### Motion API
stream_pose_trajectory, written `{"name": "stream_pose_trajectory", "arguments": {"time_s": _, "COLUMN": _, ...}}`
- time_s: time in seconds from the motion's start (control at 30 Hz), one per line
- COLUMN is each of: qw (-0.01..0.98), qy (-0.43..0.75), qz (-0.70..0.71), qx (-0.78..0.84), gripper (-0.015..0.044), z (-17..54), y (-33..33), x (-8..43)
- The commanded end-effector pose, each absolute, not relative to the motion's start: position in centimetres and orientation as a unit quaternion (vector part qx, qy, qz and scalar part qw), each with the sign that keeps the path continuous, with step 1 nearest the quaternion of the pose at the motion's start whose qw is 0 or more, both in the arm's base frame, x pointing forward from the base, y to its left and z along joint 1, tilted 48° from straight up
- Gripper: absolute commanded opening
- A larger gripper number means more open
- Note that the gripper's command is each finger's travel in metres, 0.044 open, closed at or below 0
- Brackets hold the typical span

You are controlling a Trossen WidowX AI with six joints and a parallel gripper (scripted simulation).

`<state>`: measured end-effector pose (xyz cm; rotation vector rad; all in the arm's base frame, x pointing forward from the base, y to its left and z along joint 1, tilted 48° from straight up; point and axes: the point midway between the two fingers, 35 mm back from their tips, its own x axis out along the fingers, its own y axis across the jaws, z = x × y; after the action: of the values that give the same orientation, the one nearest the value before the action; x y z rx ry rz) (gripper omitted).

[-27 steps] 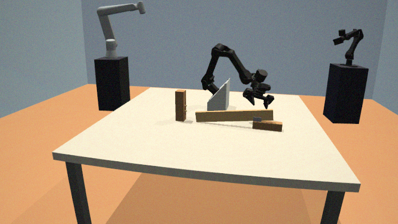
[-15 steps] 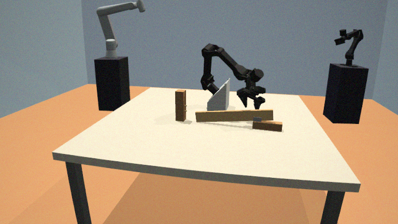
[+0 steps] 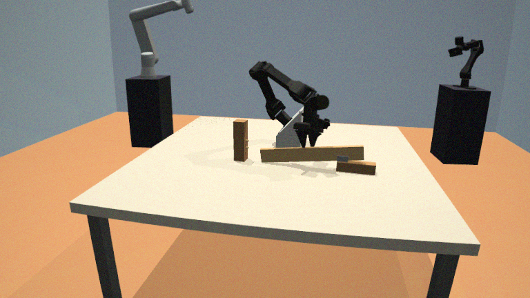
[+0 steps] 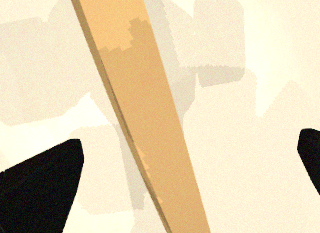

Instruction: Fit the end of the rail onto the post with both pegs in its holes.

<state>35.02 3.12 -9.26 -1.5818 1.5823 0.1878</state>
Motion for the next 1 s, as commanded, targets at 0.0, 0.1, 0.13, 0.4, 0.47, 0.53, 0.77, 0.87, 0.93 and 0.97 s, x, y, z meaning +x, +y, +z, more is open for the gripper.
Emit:
{"name": "stream_pose_trajectory", "arguments": {"time_s": 0.0, "qw": 0.344, "qy": 0.702, "qz": 0.157, "qx": -0.604, "gripper": 0.044, "z": -3.8, "y": -1.1, "x": 34.2}}
{"name": "stream_pose_trajectory", "arguments": {"time_s": 0.1, "qw": 0.312, "qy": 0.723, "qz": 0.189, "qx": -0.587, "gripper": 0.044, "z": -1.7, "y": -2.7, "x": 33.4}}
{"name": "stream_pose_trajectory", "arguments": {"time_s": 0.13, "qw": 0.302, "qy": 0.729, "qz": 0.2, "qx": -0.581, "gripper": 0.044, "z": -1.0, "y": -3.1, "x": 33.1}}
{"name": "stream_pose_trajectory", "arguments": {"time_s": 0.4, "qw": 0.297, "qy": 0.732, "qz": 0.205, "qx": -0.577, "gripper": 0.044, "z": -0.6, "y": -3.4, "x": 32.9}}
{"name": "stream_pose_trajectory", "arguments": {"time_s": 0.47, "qw": 0.297, "qy": 0.732, "qz": 0.205, "qx": -0.577, "gripper": 0.044, "z": -0.6, "y": -3.4, "x": 32.9}}
{"name": "stream_pose_trajectory", "arguments": {"time_s": 0.53, "qw": 0.297, "qy": 0.732, "qz": 0.205, "qx": -0.577, "gripper": 0.044, "z": -0.7, "y": -3.4, "x": 32.9}}
{"name": "stream_pose_trajectory", "arguments": {"time_s": 0.77, "qw": 0.298, "qy": 0.732, "qz": 0.205, "qx": -0.577, "gripper": 0.044, "z": -1.5, "y": -4.2, "x": 32.8}}
{"name": "stream_pose_trajectory", "arguments": {"time_s": 0.87, "qw": 0.298, "qy": 0.732, "qz": 0.205, "qx": -0.577, "gripper": 0.044, "z": -1.8, "y": -4.6, "x": 32.8}}
{"name": "stream_pose_trajectory", "arguments": {"time_s": 0.93, "qw": 0.298, "qy": 0.732, "qz": 0.205, "qx": -0.577, "gripper": 0.044, "z": -2.1, "y": -4.8, "x": 32.8}}
{"name": "stream_pose_trajectory", "arguments": {"time_s": 0.97, "qw": 0.298, "qy": 0.732, "qz": 0.205, "qx": -0.578, "gripper": 0.044, "z": -2.2, "y": -4.9, "x": 32.7}}
